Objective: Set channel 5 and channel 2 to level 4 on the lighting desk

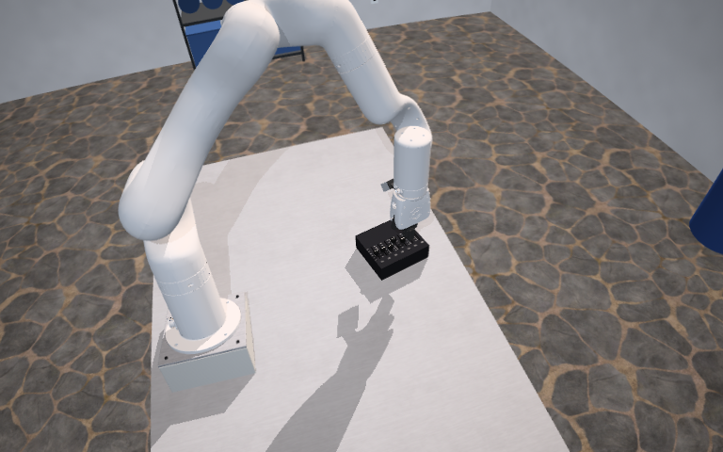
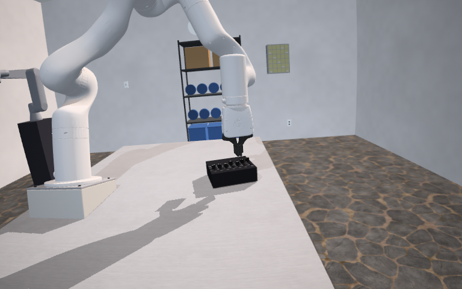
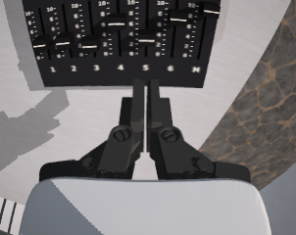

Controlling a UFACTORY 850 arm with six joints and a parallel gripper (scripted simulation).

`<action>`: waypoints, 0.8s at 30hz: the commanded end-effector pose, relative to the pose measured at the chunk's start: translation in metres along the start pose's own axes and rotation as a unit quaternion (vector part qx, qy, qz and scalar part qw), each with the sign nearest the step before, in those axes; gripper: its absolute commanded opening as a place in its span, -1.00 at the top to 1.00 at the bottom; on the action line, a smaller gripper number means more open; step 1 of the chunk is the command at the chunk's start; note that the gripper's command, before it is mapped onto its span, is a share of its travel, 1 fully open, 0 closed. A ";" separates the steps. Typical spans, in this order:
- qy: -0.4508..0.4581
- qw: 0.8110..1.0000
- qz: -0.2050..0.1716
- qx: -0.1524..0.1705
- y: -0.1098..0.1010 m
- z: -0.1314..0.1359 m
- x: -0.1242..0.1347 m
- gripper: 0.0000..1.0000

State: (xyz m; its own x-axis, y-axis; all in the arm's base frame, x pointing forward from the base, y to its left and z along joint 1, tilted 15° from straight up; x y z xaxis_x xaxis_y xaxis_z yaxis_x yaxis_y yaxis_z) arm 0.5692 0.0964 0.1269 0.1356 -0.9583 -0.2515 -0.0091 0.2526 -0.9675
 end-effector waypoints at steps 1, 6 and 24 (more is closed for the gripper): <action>0.000 1.000 0.000 0.001 -0.001 0.001 0.000 1.00; 0.000 1.000 0.000 0.001 -0.001 0.001 0.000 -1.00; 0.000 1.000 0.000 0.001 -0.054 0.001 0.000 -1.00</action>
State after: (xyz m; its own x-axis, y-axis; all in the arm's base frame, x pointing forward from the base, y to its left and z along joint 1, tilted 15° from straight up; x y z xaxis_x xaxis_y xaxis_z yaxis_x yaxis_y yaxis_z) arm 0.5697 0.0874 0.1610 0.1357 -0.9583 -0.2516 -0.0084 0.2529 -0.9675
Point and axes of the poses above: the point where the finger pads meet when closed, its own y axis out along the fingers, its own z axis across the jaws, x = y × z, the point moved 5 cm from there along -y, back along the fingers, and after that the axes turned 9 degrees about y, right-handed, at the moved point
